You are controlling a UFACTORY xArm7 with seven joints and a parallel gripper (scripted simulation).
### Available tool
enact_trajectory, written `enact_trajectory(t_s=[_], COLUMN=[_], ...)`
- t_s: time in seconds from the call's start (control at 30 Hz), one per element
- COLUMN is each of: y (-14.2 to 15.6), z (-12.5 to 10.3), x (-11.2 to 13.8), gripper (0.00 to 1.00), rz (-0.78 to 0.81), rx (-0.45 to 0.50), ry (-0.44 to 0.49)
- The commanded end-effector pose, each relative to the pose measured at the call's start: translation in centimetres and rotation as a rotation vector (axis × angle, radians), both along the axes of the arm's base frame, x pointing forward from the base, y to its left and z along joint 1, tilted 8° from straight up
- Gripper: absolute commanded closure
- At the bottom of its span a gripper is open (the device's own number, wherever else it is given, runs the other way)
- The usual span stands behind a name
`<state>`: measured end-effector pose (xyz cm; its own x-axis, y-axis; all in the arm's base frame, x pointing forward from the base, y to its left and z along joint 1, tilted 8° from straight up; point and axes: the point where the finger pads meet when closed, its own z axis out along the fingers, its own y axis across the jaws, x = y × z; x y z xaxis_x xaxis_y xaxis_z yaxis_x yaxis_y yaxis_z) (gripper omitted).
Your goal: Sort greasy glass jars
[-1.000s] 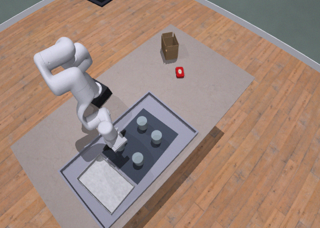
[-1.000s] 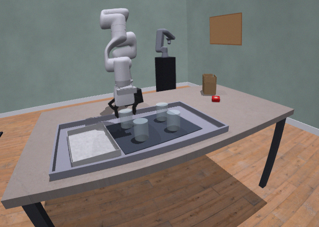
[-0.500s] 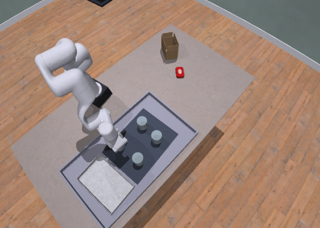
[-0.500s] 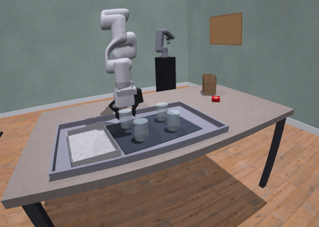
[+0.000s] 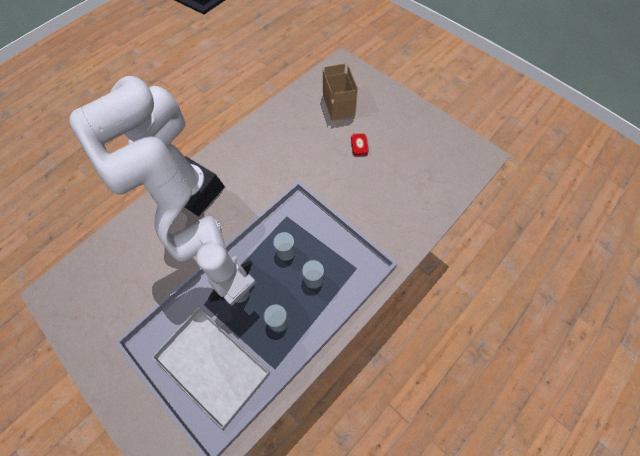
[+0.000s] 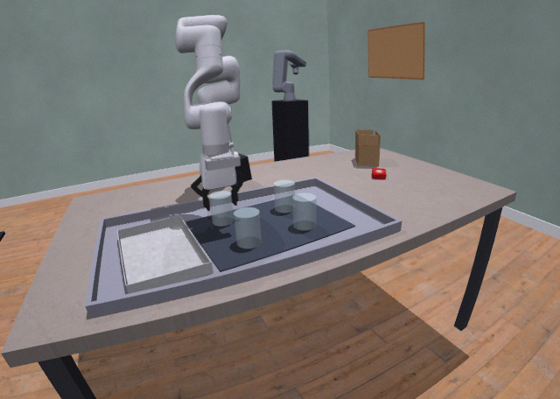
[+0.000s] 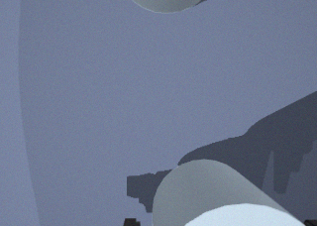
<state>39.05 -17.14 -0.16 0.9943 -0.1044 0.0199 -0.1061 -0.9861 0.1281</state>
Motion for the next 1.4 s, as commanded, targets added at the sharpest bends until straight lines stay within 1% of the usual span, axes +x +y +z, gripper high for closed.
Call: enact_trajectory(t_s=[0.0,0.27,0.3,0.83,0.87,1.37], y=[-0.03,-0.03,-0.03,-0.03,-0.03,-0.03], z=[0.13,0.13,0.13,0.13,0.13,0.13], x=[0.17,0.17,0.17,0.17,0.17,0.17], gripper=[0.11,0.11,0.14,0.14,0.17,0.17], rz=[0.001,0.001,0.001,0.001,0.001,0.001], rx=[-0.001,-0.001,-0.001,-0.001,-0.001,-0.001], ry=[-0.004,-0.004,-0.004,-0.004,-0.004,-0.004])
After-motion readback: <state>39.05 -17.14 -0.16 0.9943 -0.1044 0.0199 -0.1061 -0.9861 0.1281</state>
